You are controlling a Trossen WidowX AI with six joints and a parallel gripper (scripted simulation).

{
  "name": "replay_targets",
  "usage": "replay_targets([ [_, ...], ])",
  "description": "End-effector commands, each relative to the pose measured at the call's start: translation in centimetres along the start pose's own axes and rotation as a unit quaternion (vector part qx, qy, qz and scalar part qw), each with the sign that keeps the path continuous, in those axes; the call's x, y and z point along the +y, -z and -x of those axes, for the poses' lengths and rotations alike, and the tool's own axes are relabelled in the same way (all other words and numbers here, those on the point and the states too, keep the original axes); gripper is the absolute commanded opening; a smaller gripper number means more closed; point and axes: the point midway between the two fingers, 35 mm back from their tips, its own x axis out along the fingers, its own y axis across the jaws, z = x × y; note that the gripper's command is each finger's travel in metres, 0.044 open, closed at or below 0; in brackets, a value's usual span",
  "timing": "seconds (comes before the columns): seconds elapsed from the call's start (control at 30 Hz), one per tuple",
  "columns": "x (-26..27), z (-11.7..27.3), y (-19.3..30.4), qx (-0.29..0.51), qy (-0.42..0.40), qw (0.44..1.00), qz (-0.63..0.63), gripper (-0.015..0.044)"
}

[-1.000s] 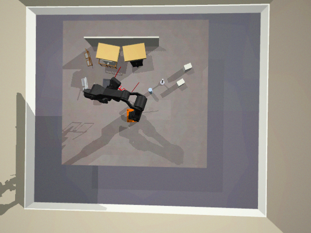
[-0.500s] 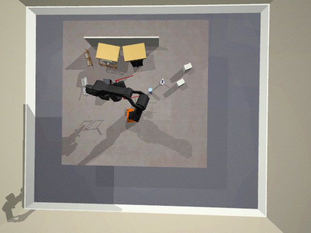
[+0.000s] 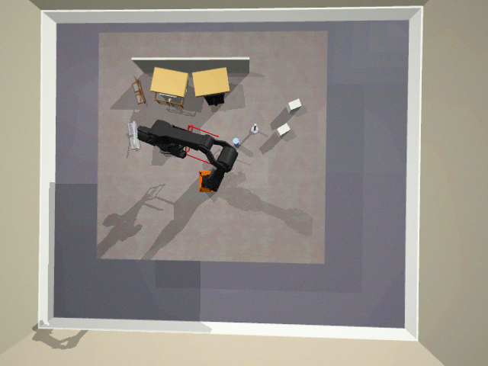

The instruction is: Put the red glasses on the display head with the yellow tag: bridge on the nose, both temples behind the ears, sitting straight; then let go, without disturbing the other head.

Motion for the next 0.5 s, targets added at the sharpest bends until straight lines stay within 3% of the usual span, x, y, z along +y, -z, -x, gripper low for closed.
replay_targets([
  [0.0,0.24,-0.22,0.26,-0.013,-0.003,0.996,-0.086,0.0000],
  [0.47,1.10,-1.17,0.88,-0.044,-0.026,0.935,-0.350,0.0000],
])
